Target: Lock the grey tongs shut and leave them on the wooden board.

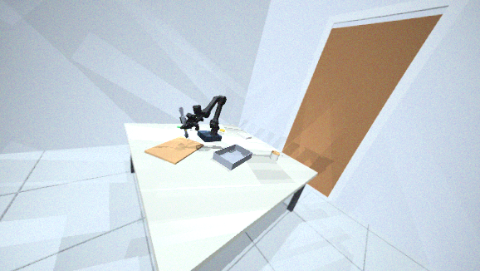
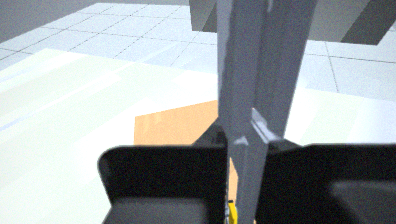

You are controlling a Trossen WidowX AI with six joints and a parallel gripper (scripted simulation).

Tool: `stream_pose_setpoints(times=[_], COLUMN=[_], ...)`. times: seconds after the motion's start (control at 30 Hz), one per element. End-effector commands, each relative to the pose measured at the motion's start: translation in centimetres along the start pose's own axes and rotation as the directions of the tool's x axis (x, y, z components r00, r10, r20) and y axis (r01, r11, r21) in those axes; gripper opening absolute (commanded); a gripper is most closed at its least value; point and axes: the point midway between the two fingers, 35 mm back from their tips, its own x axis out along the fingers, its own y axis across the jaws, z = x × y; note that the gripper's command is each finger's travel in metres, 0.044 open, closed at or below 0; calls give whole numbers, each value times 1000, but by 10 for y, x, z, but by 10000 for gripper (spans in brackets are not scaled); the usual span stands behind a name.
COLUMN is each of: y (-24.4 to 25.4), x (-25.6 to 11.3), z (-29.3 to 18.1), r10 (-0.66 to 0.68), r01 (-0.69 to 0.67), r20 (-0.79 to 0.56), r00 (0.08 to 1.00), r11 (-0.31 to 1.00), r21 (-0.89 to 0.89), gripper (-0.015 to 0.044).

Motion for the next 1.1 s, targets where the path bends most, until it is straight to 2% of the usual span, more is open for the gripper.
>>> stream_pose_setpoints(times=[0.0, 0.53, 1.07], y=[0, 0, 0], x=[9, 36, 49], z=[7, 10, 12], r10=[2, 7, 9], r01=[-2, -6, -5], r20=[-38, -269, -483], r00=[999, 963, 875], r11=[1000, 1000, 1000], r21=[-2, 5, 10], gripper=[-150, -150, -150])
